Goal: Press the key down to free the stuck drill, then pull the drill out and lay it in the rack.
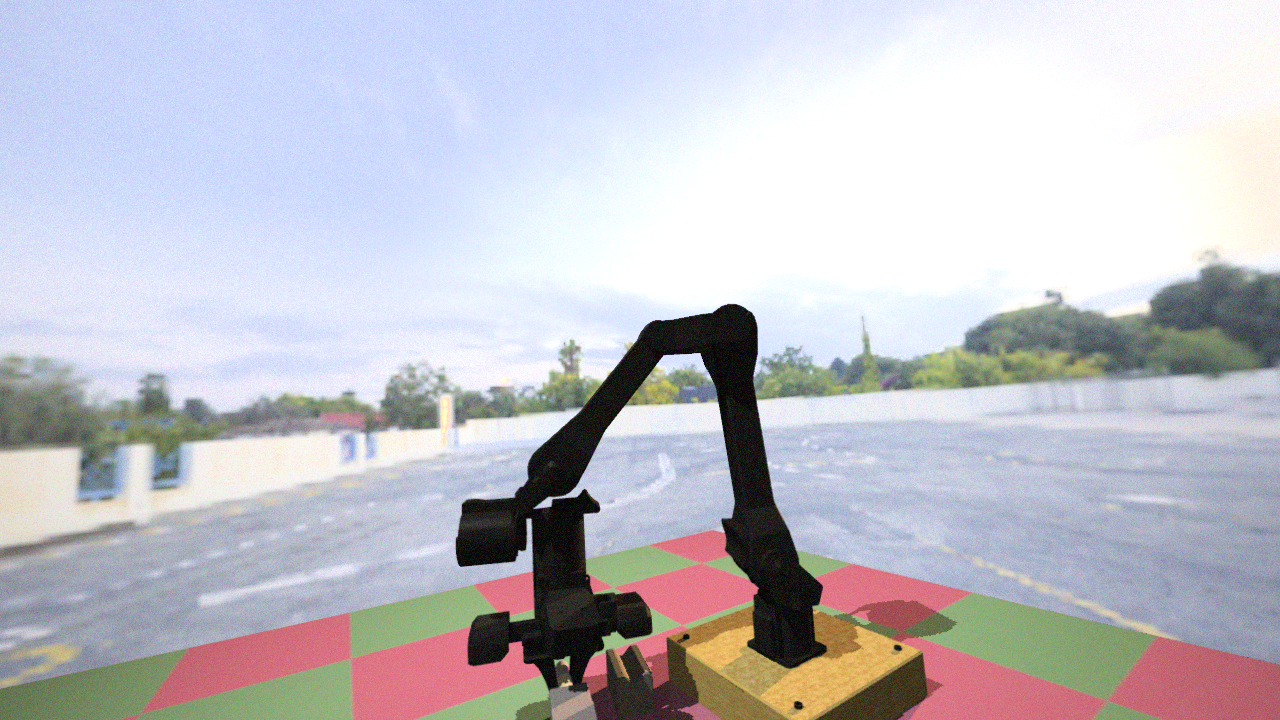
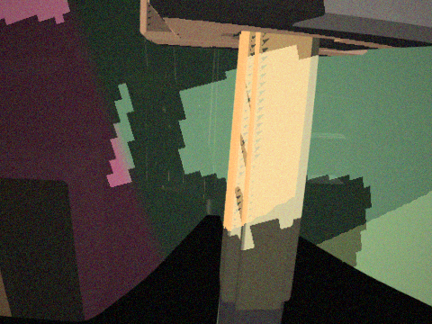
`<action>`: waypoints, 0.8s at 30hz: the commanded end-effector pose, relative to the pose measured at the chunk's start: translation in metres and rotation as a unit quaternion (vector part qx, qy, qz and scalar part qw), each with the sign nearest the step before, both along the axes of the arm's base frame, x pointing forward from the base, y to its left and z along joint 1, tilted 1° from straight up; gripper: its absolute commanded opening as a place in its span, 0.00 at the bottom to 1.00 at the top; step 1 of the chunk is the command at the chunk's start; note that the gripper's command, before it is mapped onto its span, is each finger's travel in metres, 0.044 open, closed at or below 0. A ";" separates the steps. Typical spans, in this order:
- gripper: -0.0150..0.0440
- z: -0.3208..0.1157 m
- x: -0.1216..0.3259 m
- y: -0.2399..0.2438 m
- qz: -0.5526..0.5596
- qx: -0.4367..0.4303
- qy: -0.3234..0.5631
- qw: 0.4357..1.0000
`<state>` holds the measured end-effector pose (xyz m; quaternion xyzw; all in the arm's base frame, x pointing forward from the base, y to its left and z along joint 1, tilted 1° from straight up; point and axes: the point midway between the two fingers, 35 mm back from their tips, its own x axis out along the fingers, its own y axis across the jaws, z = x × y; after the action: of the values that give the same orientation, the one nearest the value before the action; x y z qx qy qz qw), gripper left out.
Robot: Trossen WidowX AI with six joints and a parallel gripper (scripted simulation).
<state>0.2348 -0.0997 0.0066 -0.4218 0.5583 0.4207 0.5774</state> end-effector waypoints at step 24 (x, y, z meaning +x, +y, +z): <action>0.25 0.001 -0.009 -0.037 -0.001 -0.001 0.001 1.000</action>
<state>0.2248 -0.1302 0.0058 -0.4182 0.5603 0.4206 0.5782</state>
